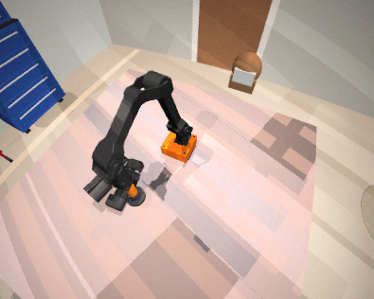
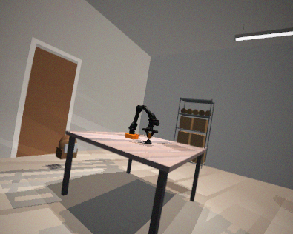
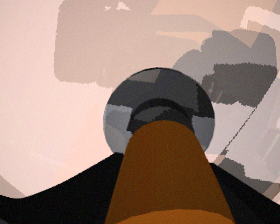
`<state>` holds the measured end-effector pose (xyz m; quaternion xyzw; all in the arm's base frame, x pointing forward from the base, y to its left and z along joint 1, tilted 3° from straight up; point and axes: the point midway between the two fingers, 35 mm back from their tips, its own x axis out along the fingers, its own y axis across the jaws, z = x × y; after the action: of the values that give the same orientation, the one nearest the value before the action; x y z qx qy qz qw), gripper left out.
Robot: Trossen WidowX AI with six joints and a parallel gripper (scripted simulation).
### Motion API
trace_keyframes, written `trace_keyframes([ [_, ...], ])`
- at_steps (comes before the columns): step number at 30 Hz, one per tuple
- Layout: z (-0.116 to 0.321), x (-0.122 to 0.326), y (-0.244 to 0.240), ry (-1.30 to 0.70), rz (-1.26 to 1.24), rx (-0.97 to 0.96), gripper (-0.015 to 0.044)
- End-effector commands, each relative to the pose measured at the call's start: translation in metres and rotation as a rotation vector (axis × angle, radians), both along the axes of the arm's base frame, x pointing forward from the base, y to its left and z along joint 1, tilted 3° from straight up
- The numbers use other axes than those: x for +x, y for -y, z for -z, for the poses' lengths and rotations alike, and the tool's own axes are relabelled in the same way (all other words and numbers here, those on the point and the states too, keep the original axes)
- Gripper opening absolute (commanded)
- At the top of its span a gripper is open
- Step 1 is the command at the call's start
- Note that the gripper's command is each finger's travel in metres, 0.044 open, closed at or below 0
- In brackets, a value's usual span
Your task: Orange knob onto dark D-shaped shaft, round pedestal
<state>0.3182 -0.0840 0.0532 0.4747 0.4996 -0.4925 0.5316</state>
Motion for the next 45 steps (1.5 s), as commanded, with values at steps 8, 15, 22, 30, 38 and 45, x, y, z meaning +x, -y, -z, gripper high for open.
trace_keyframes([
  [8, -0.0047, -0.0049, -0.001, -0.003, 0.059, -0.001, 0.0],
  [15, -0.0024, -0.003, -0.0005, 0.005, 0.215, 0.001, 0.0],
  [22, -0.0032, -0.0004, -0.0001, 0.005, 0.215, 0.001, 0.0],
  [30, -0.0038, 0.004, 0.0011, 0.006, 0.215, 0.001, 0.0],
  [38, -0.0002, 0.0038, 0.0013, 0.006, 0.215, 0.001, 0.0],
  [45, 0.0003, 0.0032, 0.0012, 0.006, 0.215, 0.001, 0.0],
])
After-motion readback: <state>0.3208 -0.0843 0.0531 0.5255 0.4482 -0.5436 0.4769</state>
